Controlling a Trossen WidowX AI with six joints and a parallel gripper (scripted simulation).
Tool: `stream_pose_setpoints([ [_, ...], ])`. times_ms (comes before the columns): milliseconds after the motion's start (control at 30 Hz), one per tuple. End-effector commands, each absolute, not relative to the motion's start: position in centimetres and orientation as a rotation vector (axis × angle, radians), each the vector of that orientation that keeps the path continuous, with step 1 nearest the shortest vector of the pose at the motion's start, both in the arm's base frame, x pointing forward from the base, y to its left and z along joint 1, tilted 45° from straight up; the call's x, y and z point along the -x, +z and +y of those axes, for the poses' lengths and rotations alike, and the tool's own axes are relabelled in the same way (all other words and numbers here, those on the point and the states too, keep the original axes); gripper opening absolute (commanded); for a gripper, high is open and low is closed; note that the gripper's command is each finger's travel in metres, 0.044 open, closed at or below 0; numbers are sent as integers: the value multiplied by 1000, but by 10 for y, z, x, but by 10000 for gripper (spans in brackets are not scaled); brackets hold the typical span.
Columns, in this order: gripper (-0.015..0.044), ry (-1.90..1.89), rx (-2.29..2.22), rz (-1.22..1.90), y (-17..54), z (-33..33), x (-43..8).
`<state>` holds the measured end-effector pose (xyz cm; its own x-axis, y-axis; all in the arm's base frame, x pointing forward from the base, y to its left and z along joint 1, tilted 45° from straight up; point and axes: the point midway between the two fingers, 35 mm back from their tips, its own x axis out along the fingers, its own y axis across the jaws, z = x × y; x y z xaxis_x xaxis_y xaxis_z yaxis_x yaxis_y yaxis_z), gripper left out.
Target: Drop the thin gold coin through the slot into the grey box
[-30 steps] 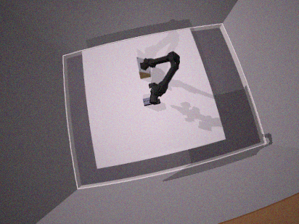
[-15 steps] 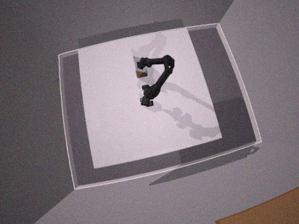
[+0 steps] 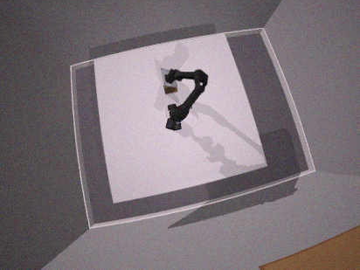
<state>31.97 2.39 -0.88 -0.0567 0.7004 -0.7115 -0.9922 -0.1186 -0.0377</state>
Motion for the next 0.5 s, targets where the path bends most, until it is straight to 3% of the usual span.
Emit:
stream_pose_setpoints([
  [0, 0, 1578, 690, 561, -8, 25, -319],
  [467, 0, 1580, 695, 556, -12, 23, -321],
])
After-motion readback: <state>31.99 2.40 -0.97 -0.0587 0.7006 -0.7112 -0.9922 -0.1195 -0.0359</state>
